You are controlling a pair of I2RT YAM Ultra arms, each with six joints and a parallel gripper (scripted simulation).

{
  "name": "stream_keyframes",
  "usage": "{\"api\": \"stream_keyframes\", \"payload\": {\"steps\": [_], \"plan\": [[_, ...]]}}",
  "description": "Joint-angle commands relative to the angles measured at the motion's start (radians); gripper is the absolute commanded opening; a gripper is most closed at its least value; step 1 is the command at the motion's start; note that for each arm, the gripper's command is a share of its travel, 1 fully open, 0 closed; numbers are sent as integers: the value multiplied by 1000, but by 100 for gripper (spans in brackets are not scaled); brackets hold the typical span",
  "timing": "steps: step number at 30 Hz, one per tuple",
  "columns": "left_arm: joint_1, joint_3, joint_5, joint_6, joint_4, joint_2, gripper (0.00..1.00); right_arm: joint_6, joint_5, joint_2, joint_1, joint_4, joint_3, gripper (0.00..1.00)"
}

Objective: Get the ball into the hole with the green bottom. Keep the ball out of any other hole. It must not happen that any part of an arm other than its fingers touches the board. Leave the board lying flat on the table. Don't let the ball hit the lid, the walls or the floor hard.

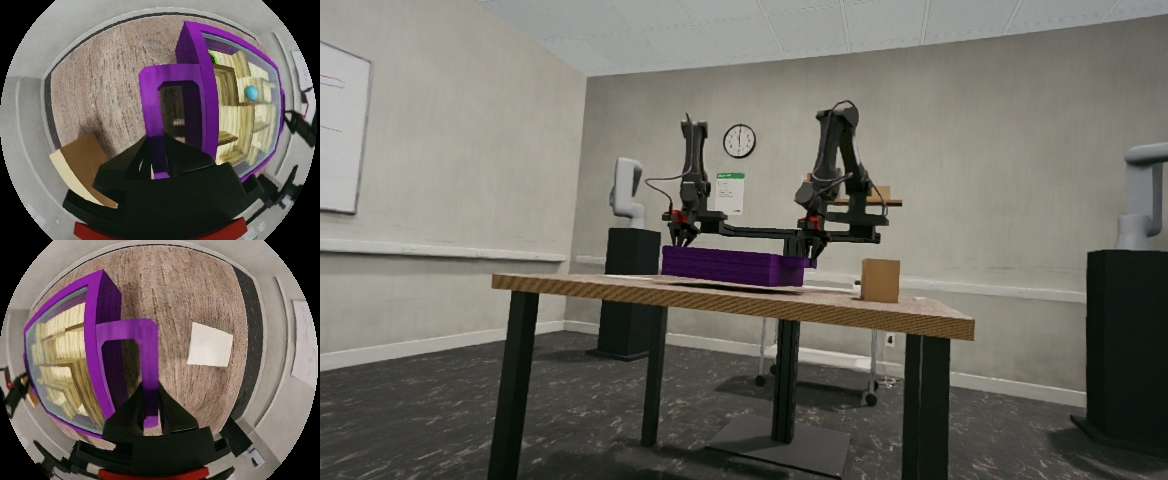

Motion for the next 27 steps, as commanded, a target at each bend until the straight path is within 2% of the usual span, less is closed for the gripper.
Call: {"api": "stream_keyframes", "payload": {"steps": [1,4,8,12,15,16,17,18,21,25,27], "plan": [[-23,22,-12,-10,78,-39,0,3,42,-70,20,45,38,0],[-24,-16,-11,-10,94,-13,0,13,46,-69,21,53,-21,0],[-23,-29,-10,2,138,12,0,15,60,-76,26,86,-26,0],[-24,-26,-10,2,131,-21,0,6,58,-77,27,83,-18,0],[-39,-67,-61,-22,172,-56,0,-11,41,-69,10,198,-75,0],[-22,-18,17,9,118,-34,0,16,67,-68,29,42,-3,0],[-13,-7,15,9,90,-34,0,14,57,-76,28,20,7,0],[-25,3,-17,4,39,-48,0,-4,35,-77,12,29,24,0],[0,37,-8,9,-14,-52,0,-9,29,-75,-2,-35,51,0],[-29,57,-47,-3,-57,-61,0,-25,-26,-69,-19,25,60,0],[-28,55,-36,-1,-8,-62,0,-8,7,-64,-6,26,61,0]]}}
